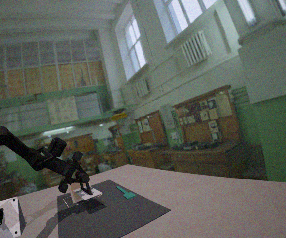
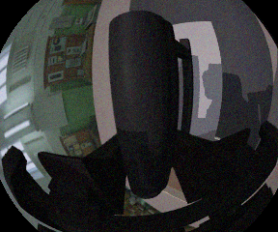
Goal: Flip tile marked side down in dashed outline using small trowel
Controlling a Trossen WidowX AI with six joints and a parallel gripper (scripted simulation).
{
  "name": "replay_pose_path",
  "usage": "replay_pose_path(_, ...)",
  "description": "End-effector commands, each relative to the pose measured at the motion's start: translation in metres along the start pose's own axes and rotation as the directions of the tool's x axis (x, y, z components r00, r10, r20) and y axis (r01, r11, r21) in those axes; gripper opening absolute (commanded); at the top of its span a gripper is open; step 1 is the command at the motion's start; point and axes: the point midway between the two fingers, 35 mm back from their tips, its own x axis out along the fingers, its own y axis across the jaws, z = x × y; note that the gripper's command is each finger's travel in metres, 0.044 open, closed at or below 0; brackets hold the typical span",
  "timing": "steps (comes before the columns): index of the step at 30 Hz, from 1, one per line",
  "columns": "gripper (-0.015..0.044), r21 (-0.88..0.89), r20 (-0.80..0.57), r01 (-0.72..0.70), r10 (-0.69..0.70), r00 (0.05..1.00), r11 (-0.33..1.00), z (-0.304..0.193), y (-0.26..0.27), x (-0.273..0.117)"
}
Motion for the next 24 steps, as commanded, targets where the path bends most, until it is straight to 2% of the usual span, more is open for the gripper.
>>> replay_pose_path(1, 0.0000, 0.010, 0.006, -0.009, 0.009, 1.000, 1.000, -0.002, 0.002, -0.001)
replay_pose_path(5, 0.0000, 0.010, 0.006, -0.009, 0.009, 1.000, 1.000, 0.001, 0.004, -0.002)
replay_pose_path(18, 0.0000, 0.008, 0.006, -0.008, 0.008, 1.000, 1.000, 0.056, 0.024, -0.020)
replay_pose_path(24, 0.0000, 0.008, 0.007, -0.008, 0.008, 1.000, 1.000, 0.059, 0.024, -0.021)
